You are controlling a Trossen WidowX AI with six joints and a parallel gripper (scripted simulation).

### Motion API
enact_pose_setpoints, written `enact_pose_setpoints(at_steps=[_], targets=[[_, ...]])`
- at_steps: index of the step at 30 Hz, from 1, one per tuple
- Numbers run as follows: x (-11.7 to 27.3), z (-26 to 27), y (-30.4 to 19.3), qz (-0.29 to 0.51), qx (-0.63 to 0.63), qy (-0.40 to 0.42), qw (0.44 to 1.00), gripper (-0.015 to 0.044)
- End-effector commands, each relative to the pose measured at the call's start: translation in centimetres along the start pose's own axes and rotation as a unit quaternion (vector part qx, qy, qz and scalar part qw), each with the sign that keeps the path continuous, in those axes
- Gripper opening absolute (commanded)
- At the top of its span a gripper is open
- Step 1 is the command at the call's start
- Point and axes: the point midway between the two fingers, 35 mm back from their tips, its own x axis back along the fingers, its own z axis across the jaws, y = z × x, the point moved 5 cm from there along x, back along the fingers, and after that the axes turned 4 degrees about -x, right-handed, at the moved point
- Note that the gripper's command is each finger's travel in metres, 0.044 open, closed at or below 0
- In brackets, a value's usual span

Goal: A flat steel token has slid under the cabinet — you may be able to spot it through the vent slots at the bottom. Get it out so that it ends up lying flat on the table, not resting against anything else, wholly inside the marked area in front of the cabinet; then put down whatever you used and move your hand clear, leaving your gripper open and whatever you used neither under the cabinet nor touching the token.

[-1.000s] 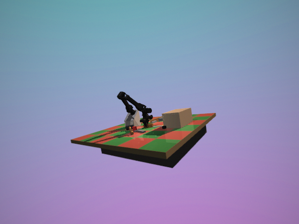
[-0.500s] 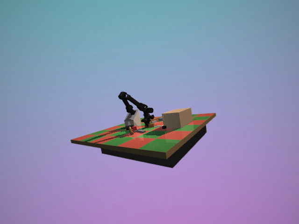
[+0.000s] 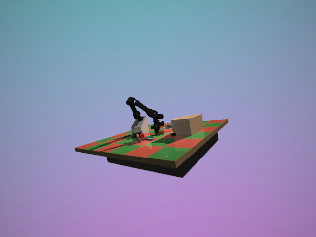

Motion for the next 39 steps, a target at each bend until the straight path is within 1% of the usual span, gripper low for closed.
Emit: enact_pose_setpoints(at_steps=[1,39], targets=[[0.0,-0.1,0.9,-0.005,-0.007,0.0,1.0,0.0],[0.1,0.2,4.9,-0.006,-0.008,0.0,1.0,0.0]])
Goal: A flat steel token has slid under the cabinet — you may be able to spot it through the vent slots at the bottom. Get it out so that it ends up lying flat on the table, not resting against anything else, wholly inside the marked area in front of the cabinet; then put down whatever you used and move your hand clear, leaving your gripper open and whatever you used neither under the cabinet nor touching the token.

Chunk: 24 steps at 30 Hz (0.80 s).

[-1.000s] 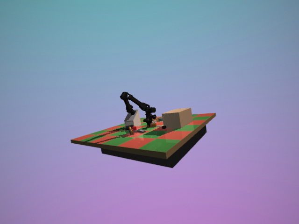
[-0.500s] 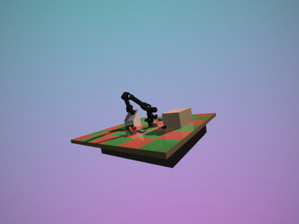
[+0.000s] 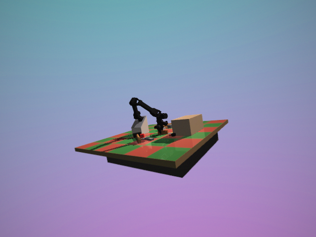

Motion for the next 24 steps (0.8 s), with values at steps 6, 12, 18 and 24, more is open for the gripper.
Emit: enact_pose_setpoints(at_steps=[6,12,18,24], targets=[[0.0,-0.1,1.4,-0.006,-0.007,0.0,1.0,0.0],[0.0,-0.1,2.0,-0.006,-0.008,0.0,1.0,0.0],[0.1,-0.1,2.6,-0.006,-0.008,0.0,1.0,0.0],[0.1,0.0,3.2,-0.006,-0.008,0.0,1.0,0.0]])
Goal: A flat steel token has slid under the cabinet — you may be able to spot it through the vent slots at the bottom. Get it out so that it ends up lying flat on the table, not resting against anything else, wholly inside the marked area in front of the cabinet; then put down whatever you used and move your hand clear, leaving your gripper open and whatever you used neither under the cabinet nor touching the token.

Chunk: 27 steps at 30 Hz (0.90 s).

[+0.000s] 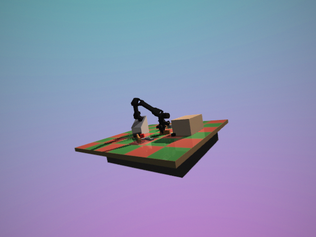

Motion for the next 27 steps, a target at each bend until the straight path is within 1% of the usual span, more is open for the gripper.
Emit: enact_pose_setpoints(at_steps=[1,27], targets=[[0.0,-0.1,0.9,-0.006,-0.007,0.0,1.0,0.0],[0.1,-0.1,3.3,-0.006,-0.008,0.0,1.0,0.0]])
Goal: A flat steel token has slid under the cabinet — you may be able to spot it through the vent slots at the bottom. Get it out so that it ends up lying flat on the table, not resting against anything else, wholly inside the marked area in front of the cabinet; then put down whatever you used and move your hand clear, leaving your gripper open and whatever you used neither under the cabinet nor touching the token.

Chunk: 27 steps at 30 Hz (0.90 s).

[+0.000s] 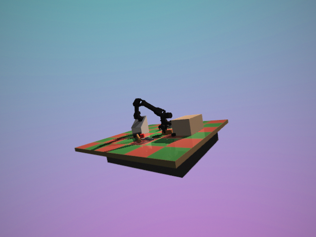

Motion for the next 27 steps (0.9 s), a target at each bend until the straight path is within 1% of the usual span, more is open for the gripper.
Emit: enact_pose_setpoints(at_steps=[1,27], targets=[[0.0,-0.1,0.8,-0.006,-0.007,0.0,1.0,0.0],[0.1,-0.2,3.1,-0.006,-0.008,0.0,1.0,0.0]])
